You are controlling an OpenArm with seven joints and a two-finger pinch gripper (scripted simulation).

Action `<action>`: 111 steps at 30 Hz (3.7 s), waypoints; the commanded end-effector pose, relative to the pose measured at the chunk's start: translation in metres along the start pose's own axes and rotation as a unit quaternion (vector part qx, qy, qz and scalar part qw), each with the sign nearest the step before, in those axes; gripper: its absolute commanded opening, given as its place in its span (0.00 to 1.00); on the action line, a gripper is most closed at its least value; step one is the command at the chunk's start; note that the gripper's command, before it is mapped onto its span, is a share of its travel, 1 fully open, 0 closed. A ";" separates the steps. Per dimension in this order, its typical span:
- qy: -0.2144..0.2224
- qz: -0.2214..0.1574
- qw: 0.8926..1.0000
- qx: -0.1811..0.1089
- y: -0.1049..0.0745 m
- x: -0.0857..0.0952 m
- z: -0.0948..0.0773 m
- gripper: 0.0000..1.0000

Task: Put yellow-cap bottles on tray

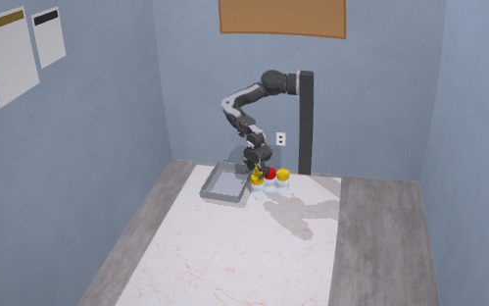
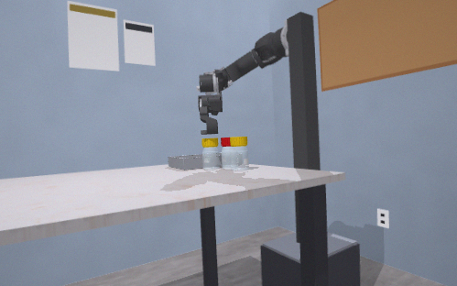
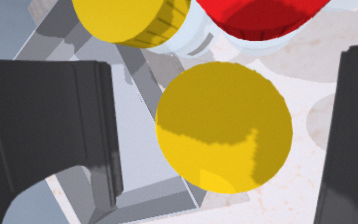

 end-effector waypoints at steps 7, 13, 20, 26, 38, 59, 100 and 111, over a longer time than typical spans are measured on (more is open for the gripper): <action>-0.004 -0.005 1.000 -0.004 0.002 0.001 -0.001 0.42; -0.003 -0.003 1.000 -0.003 0.015 0.001 -0.001 0.42; -0.003 -0.005 1.000 -0.004 0.027 0.001 -0.001 0.42; -0.002 -0.002 1.000 -0.003 0.028 0.001 -0.001 0.42; -0.004 -0.007 1.000 -0.005 0.032 0.002 -0.002 0.42; -0.003 -0.005 1.000 -0.005 0.031 0.001 -0.002 0.00; -0.003 -0.005 1.000 -0.005 0.031 0.001 -0.002 0.00; -0.003 -0.005 1.000 -0.005 0.028 0.001 -0.002 0.00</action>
Point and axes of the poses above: the point where the finger pads meet when closed, its own y axis out along the fingers, its own x axis across the jaws, z = x × y, the point moved 8 cm from there along -y, back along the fingers, and after that the axes turned 12 degrees about -y, right-handed, at the moved point
